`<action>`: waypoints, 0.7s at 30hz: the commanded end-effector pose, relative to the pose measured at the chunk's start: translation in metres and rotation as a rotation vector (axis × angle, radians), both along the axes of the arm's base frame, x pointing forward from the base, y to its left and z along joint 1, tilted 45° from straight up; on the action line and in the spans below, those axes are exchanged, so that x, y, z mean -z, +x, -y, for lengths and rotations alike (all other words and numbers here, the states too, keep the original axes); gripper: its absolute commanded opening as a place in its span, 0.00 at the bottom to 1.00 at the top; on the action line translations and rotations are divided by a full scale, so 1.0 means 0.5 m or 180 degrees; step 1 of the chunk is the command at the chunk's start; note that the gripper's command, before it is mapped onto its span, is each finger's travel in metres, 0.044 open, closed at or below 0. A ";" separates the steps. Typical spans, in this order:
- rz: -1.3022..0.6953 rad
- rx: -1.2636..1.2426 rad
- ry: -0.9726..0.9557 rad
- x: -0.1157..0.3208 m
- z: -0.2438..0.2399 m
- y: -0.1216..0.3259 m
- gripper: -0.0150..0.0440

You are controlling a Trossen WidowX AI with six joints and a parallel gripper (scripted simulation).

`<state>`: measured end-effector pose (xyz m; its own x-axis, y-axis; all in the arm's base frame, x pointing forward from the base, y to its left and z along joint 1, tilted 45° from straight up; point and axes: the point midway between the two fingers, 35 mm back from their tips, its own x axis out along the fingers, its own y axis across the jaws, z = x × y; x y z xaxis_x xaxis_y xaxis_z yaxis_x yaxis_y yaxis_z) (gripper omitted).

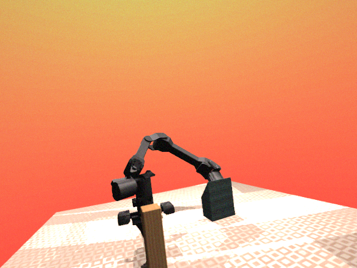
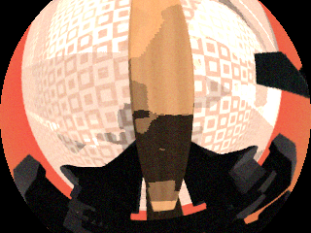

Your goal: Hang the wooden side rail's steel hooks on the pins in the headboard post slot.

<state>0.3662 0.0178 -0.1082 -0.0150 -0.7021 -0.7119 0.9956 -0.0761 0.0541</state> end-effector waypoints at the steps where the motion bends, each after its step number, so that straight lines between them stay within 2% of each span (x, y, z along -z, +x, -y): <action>1: 0.0023 -0.0032 0.0017 0.001 -0.012 0.002 0.25; 21: 0.0023 -0.0032 0.0017 0.005 -0.007 0.001 0.25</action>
